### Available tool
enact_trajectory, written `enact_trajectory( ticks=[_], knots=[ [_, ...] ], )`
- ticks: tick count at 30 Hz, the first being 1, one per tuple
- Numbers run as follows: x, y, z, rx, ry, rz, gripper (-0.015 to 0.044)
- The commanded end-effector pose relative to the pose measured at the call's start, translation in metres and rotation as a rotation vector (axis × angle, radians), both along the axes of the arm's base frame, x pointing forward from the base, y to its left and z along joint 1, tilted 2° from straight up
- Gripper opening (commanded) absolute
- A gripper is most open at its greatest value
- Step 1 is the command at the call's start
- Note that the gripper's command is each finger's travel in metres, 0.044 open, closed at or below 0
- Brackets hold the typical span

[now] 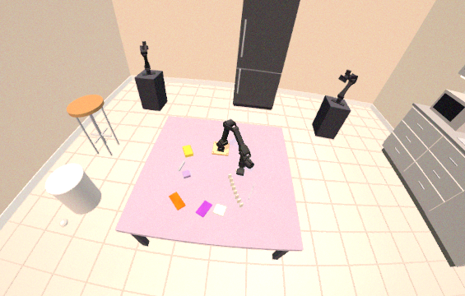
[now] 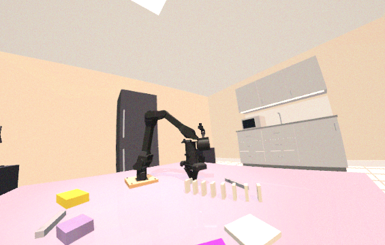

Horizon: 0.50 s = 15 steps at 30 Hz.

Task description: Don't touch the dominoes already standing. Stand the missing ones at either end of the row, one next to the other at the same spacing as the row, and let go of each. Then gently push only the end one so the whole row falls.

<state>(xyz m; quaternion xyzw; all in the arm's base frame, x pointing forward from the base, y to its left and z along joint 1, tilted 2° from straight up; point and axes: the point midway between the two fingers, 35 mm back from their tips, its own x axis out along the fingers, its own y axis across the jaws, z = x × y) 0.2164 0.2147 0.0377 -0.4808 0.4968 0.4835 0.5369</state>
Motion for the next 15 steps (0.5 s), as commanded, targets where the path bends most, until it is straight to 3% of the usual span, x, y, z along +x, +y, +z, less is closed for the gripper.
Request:
enact_trajectory(
  ticks=[1,10,15],
  knots=[
    [0.0,0.0,-0.001,-0.002,-0.002,0.003,0.0046],
    [0.0,0.0,0.002,-0.002,-0.002,0.003,0.003],
    [0.001,0.0,0.057,-0.002,-0.002,0.003,0.003]
  ],
)
